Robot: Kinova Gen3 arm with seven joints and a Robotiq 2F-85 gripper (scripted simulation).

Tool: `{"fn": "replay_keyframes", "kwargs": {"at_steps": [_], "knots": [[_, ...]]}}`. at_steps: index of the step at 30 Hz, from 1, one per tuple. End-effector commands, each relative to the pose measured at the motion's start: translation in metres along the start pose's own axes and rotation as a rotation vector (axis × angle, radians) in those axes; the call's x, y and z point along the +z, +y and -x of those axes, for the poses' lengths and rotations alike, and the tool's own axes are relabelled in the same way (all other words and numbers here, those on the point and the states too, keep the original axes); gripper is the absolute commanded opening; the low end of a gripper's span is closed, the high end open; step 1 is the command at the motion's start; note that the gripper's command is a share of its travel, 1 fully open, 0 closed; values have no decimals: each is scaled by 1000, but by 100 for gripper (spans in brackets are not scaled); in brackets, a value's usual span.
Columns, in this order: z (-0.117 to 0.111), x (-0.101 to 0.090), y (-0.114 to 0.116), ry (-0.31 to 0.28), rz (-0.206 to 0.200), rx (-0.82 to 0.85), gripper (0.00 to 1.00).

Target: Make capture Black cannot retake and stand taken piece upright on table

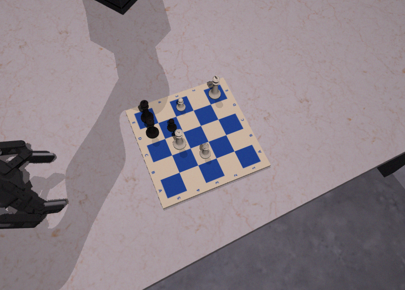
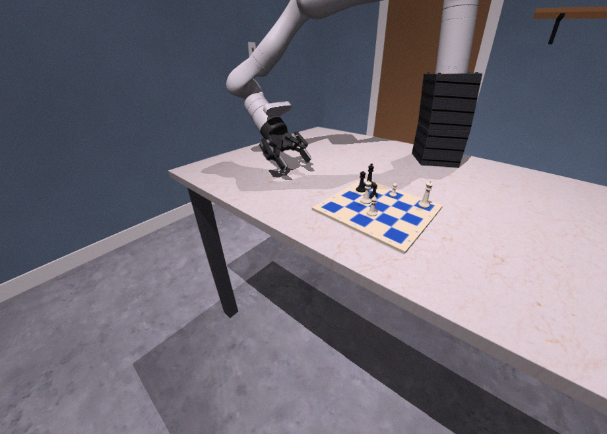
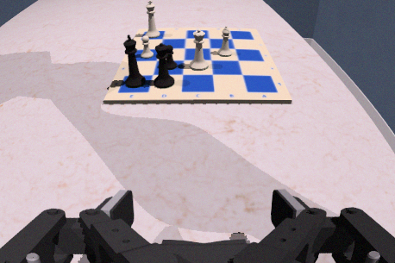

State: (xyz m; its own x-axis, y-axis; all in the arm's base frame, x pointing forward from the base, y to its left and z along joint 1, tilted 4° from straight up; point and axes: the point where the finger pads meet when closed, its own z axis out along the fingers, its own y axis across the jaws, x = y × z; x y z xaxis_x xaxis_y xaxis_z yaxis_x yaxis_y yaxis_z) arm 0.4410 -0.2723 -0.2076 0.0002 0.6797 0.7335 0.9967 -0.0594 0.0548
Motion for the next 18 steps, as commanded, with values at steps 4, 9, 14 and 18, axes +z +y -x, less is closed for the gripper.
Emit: {"fn": "replay_keyframes", "kwargs": {"at_steps": [4, 9, 14, 18], "knots": [[0, -1, 1, -1, 1, -1, 100], [-5, -5, 1, -1, 1, -1, 100], [-20, -18, 1, -1, 1, -1, 100], [-29, -25, 2, -1, 1, -1, 100]]}}
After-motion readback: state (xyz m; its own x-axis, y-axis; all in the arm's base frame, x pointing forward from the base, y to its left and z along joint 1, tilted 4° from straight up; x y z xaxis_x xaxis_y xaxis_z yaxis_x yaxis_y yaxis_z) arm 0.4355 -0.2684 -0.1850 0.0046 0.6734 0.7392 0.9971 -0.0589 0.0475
